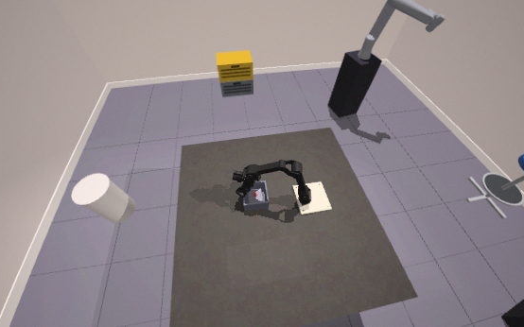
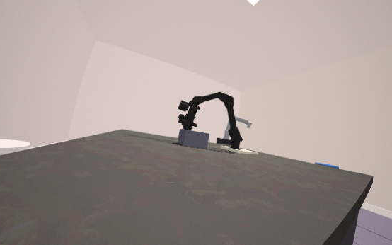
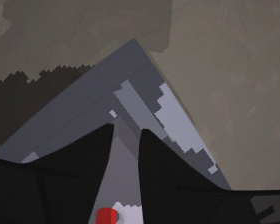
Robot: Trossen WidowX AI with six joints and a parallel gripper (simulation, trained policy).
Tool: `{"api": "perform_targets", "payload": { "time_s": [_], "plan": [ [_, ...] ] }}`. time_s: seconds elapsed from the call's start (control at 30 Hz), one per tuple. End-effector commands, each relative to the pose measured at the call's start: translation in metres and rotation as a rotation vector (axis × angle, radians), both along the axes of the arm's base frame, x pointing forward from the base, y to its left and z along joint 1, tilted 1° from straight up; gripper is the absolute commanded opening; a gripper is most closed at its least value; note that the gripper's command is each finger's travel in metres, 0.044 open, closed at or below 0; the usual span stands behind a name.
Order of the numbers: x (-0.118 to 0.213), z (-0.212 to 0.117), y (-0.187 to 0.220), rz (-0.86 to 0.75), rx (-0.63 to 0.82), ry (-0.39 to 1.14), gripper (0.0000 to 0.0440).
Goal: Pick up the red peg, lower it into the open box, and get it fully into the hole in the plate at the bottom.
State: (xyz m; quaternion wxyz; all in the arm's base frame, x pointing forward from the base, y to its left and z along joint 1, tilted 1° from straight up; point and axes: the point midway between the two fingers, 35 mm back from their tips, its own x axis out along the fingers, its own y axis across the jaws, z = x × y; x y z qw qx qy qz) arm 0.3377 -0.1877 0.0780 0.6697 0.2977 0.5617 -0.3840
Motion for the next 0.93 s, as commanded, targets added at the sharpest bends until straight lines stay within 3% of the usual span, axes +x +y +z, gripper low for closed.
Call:
{"api": "perform_targets", "payload": {
  "time_s": [0.0,0.9],
  "plan": [
    [-0.003,0.0,-0.017,-0.012,-0.02,0.006,0.0076],
    [-0.016,0.007,-0.064,-0.028,-0.057,0.037,0.0084]
  ]
}}
